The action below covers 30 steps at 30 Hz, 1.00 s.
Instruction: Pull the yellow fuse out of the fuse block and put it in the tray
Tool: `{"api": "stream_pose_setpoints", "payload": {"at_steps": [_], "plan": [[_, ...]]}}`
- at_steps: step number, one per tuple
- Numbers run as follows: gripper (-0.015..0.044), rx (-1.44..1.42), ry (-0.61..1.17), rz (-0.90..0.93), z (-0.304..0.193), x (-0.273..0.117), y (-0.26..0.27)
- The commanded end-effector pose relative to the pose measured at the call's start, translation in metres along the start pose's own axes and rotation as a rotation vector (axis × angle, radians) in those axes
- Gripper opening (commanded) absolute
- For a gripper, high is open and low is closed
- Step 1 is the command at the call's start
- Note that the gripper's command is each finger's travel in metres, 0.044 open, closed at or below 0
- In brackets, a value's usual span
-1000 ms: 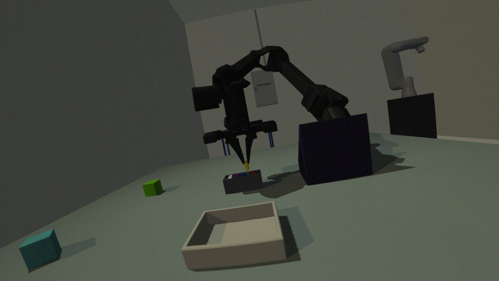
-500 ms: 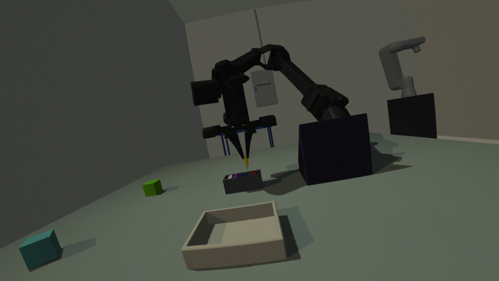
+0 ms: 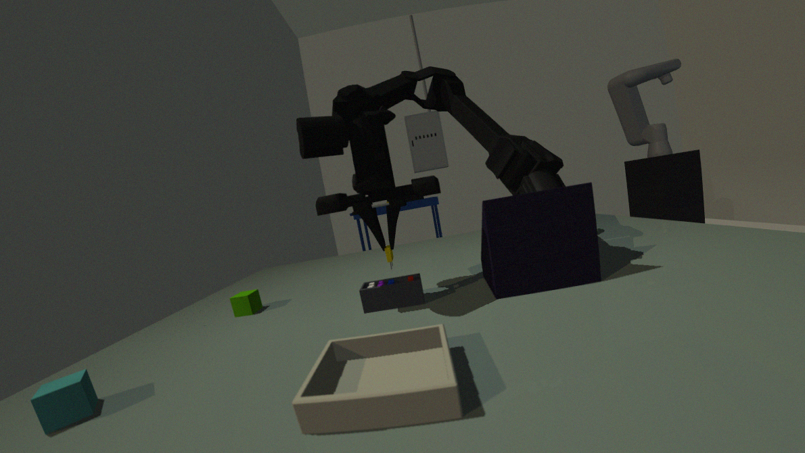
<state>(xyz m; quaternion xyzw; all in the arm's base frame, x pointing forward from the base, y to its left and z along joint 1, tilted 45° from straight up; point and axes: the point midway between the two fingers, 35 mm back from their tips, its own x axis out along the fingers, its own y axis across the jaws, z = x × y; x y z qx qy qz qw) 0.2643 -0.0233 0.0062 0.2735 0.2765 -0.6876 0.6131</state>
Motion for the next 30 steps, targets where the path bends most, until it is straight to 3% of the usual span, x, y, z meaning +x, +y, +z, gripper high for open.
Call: {"api": "stream_pose_setpoints", "payload": {"at_steps": [1,30], "plan": [[0.0000,0.000,0.009,0.002,-0.018,-0.004,0.006],[0.0000,0.003,0.015,0.002,-0.172,-0.005,0.012]]}}
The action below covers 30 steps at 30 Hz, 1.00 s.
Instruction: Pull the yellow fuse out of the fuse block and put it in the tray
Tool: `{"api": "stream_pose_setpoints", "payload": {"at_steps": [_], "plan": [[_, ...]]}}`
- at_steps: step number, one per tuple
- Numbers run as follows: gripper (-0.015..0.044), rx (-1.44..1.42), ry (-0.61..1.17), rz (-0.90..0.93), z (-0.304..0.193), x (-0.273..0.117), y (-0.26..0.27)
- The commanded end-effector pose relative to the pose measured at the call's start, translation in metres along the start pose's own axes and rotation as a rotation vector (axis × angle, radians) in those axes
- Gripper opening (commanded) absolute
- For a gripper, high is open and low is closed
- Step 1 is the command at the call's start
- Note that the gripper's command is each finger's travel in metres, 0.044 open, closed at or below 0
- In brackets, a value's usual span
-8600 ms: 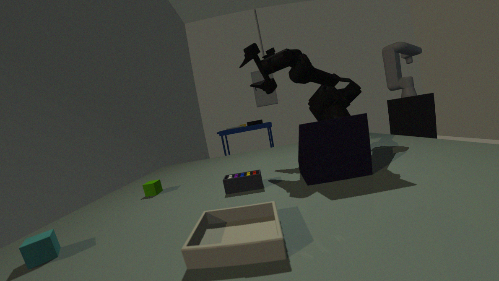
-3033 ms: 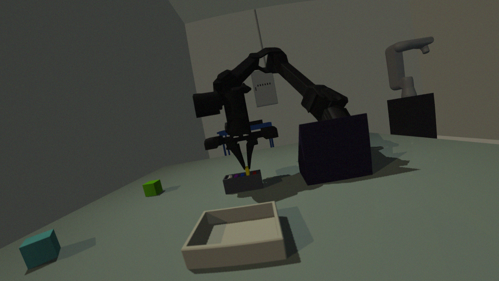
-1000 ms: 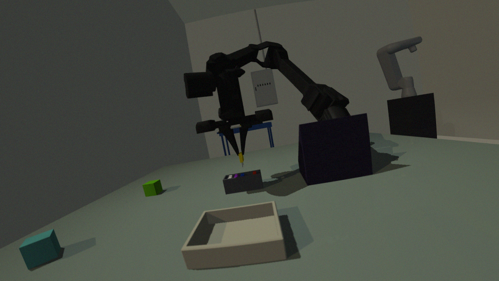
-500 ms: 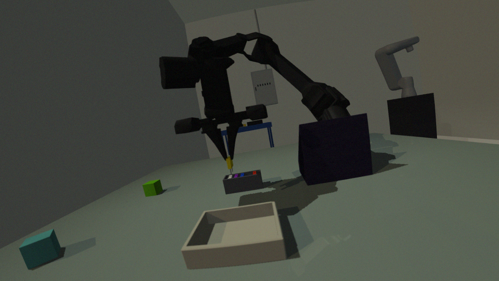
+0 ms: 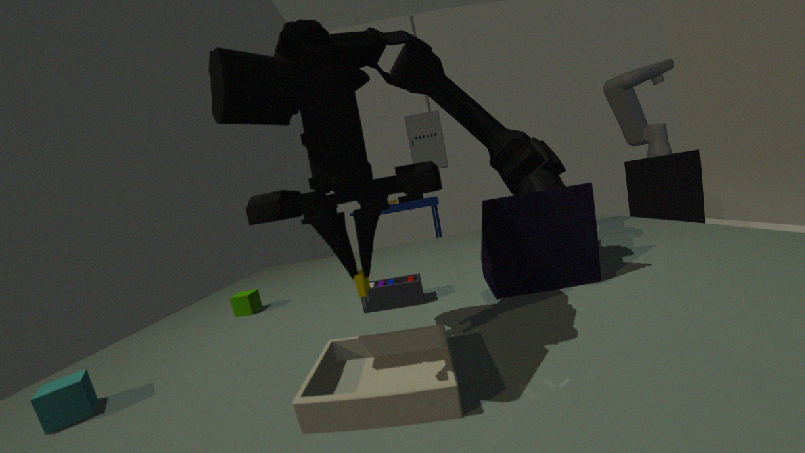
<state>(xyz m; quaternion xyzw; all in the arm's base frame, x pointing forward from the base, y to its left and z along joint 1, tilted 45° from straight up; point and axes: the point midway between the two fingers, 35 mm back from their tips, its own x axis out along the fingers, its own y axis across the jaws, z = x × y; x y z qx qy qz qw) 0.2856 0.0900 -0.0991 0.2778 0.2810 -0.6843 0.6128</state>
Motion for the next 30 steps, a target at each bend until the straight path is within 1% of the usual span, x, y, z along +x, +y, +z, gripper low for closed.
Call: {"api": "stream_pose_setpoints", "payload": {"at_steps": [1,6,11,30], "plan": [[0.0000,0.006,0.001,-0.002,-0.022,0.001,-0.004],[0.0000,0.007,-0.003,-0.002,-0.040,0.005,-0.009],[0.0000,0.007,-0.003,-0.002,-0.040,0.007,-0.009],[0.0000,0.008,-0.004,-0.002,-0.040,0.038,-0.009]]}}
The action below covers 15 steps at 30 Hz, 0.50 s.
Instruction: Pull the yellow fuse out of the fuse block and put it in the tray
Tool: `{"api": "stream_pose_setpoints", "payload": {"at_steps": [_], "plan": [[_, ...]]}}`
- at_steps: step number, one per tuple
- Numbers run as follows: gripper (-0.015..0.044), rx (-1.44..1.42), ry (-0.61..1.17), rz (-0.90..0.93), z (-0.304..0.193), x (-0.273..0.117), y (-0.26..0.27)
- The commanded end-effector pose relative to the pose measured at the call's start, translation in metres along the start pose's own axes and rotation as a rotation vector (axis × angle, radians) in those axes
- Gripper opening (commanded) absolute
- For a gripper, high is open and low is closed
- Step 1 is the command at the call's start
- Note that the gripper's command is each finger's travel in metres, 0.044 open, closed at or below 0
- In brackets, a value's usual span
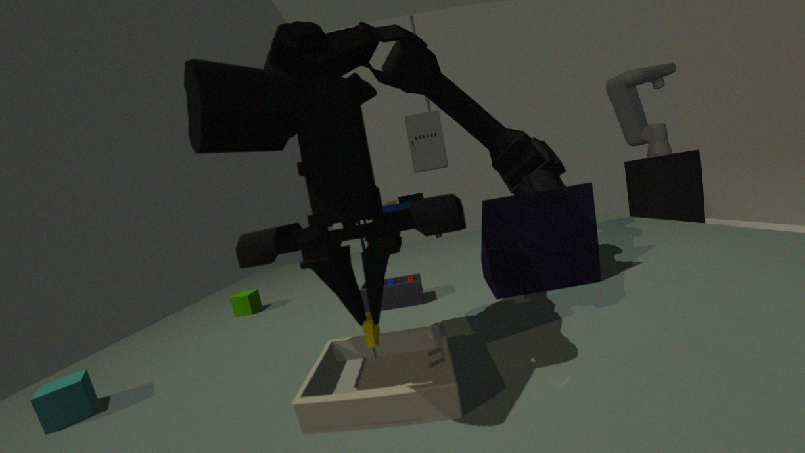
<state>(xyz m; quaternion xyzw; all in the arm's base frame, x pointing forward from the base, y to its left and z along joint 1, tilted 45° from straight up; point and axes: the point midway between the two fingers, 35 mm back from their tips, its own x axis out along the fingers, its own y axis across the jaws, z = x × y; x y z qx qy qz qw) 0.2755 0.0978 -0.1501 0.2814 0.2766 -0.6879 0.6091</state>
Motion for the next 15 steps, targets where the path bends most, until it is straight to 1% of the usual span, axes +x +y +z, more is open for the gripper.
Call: {"api": "stream_pose_setpoints", "payload": {"at_steps": [1,6,15], "plan": [[0.0000,-0.007,-0.004,0.003,0.0007,0.0069,-0.0002],[0.0000,-0.007,-0.005,0.003,0.0010,0.0123,-0.0004],[0.0236,0.000,-0.001,-0.001,0.0005,0.0092,-0.0005]]}}
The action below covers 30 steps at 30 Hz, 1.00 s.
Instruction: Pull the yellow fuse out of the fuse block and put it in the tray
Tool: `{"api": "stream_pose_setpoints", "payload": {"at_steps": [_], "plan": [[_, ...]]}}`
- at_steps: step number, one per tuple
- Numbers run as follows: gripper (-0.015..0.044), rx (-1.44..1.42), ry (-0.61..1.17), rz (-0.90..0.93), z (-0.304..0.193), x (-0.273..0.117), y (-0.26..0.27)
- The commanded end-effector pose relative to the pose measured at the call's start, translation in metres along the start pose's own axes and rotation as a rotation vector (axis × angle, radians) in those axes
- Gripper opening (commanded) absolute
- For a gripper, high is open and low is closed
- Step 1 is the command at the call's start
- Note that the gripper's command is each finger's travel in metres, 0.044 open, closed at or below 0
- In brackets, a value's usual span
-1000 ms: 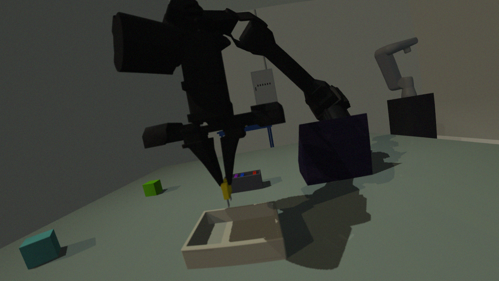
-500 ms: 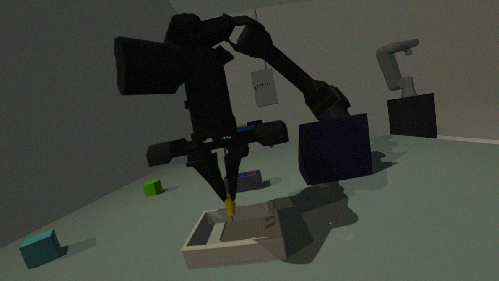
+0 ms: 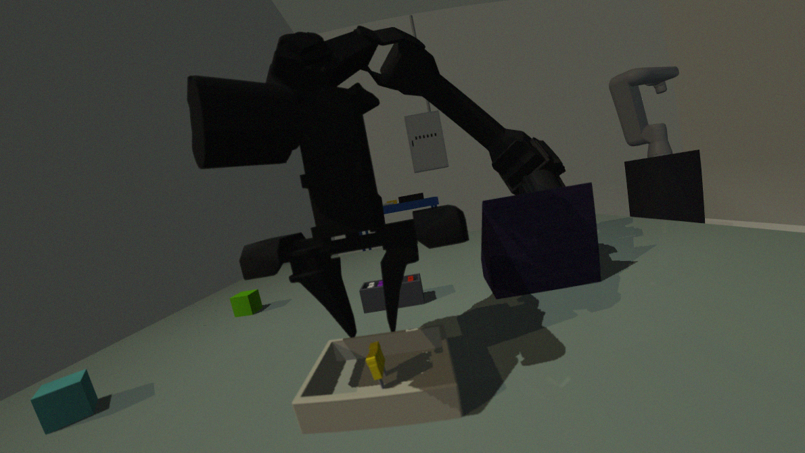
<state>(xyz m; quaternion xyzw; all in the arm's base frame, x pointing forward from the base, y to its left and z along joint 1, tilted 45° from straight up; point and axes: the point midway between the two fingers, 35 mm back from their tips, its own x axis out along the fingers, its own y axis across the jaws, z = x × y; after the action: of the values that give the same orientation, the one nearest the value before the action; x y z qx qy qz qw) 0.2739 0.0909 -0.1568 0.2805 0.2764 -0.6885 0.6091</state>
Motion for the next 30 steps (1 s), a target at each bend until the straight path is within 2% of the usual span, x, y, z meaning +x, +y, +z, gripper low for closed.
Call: {"api": "stream_pose_setpoints", "payload": {"at_steps": [1,4,8,30], "plan": [[0.0263,0.000,0.000,0.000,0.000,-0.001,0.000],[0.0330,0.000,0.000,0.000,0.000,-0.003,0.000],[0.0330,-0.007,-0.001,0.004,0.000,-0.038,0.000],[0.0330,-0.013,-0.004,0.007,0.000,-0.036,0.000]]}}
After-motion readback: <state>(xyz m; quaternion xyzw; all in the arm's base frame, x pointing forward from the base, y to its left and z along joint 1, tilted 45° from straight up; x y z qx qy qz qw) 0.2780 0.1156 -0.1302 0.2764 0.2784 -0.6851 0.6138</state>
